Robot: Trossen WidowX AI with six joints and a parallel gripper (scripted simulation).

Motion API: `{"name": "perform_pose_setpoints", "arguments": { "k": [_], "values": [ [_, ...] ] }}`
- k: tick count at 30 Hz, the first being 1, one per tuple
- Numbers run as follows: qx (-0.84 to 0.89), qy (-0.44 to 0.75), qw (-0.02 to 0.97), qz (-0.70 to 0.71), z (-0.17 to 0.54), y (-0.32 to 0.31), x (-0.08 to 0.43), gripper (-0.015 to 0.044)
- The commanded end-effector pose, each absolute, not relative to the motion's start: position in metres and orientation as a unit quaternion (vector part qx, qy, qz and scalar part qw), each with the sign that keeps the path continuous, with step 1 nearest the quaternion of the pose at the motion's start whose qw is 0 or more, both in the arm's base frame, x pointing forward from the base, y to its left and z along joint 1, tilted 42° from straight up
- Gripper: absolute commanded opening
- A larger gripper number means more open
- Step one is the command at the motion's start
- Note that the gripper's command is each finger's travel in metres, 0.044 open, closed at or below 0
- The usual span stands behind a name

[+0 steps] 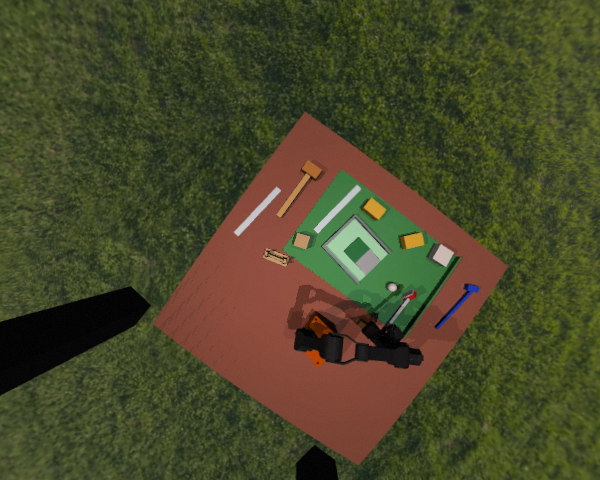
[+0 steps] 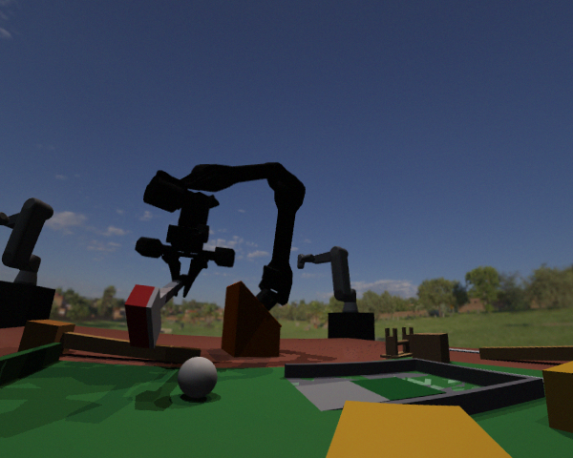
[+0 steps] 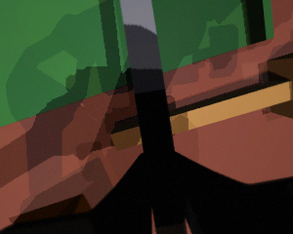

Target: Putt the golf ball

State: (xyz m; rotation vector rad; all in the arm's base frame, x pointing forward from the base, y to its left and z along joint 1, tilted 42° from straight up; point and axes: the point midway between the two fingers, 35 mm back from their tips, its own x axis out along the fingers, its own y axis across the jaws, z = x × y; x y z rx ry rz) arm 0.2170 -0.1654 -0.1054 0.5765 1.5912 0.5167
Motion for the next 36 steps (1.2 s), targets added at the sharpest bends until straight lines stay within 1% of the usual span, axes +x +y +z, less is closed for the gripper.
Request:
{"name": "perform_pose_setpoints", "arguments": {
  "k": [1, 25, 36],
  "values": [
    [0.261, 0.695, 0.630, 0.227, -0.117, -0.154, 0.214, 0.0000],
    [0.261, 0.695, 0.630, 0.228, -0.140, -0.134, 0.211, 0.0000],
    [0.255, 0.697, 0.630, 0.229, -0.137, -0.136, 0.212, 0.0000]
  ]
}}
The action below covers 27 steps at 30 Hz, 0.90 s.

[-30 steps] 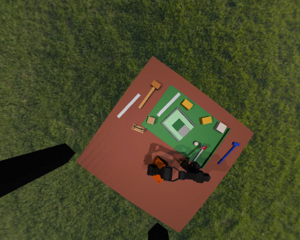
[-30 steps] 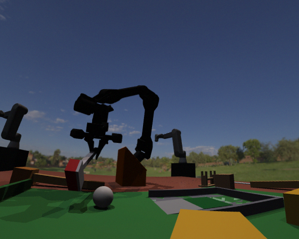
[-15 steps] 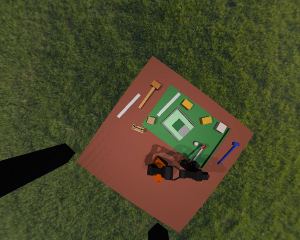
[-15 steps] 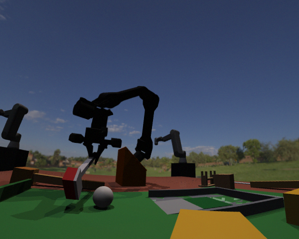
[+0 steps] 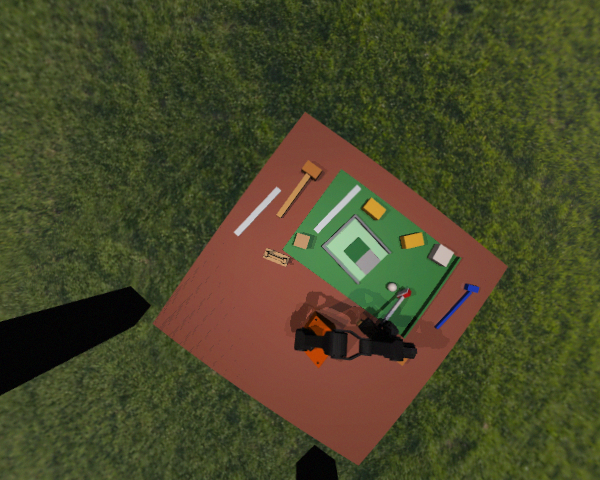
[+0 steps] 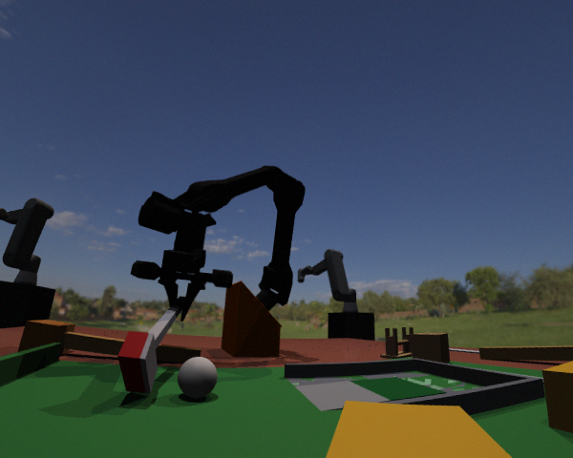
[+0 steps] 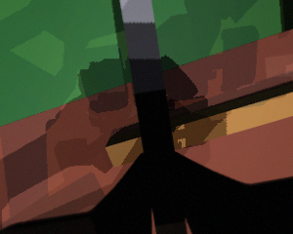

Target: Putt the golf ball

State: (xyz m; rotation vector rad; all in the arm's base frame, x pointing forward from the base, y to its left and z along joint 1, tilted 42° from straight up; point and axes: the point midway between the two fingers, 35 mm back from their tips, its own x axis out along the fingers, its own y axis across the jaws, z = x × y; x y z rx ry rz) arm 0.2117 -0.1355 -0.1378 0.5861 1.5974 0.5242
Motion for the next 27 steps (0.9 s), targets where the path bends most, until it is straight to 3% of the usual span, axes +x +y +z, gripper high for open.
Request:
{"name": "perform_pose_setpoints", "arguments": {
  "k": [1, 18, 27],
  "values": [
    [0.255, 0.697, 0.630, 0.229, -0.137, -0.136, 0.212, 0.0000],
    [0.260, 0.695, 0.630, 0.227, -0.159, -0.157, 0.209, 0.0000],
    [0.261, 0.696, 0.629, 0.225, -0.119, -0.115, 0.221, 0.0000]
  ]
}}
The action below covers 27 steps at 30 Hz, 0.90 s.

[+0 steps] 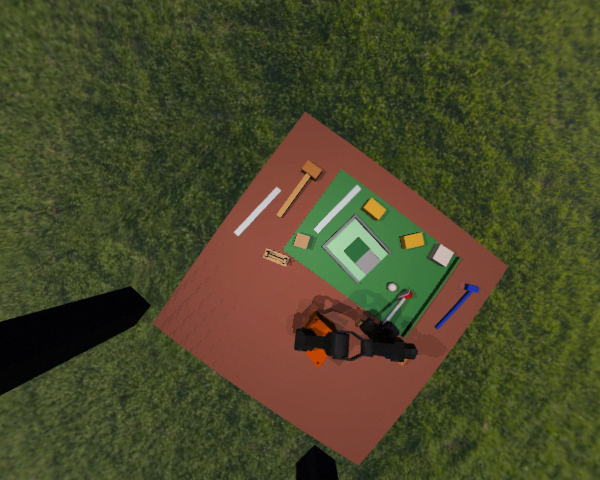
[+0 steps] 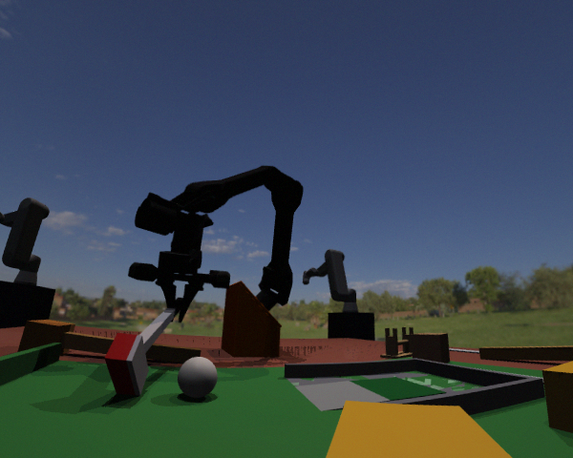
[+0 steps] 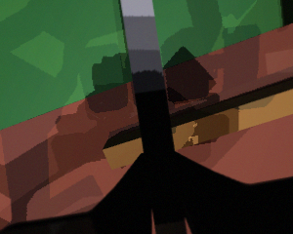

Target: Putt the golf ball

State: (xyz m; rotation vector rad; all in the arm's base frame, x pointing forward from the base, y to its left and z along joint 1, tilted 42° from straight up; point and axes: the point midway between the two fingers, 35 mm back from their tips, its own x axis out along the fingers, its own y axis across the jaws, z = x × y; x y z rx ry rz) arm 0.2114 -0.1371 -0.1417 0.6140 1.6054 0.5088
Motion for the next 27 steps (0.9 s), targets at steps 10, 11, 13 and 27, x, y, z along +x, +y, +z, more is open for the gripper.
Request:
{"name": "perform_pose_setpoints", "arguments": {
  "k": [10, 11, 13, 27],
  "values": [
    [0.264, 0.695, 0.628, 0.230, -0.070, -0.051, 0.220, 0.0000],
    [0.264, 0.695, 0.628, 0.230, -0.069, -0.052, 0.221, 0.0000],
    [0.264, 0.695, 0.628, 0.230, -0.066, -0.055, 0.221, 0.0000],
    [0.269, 0.697, 0.623, 0.230, -0.032, -0.085, 0.223, 0.0000]
  ]
}}
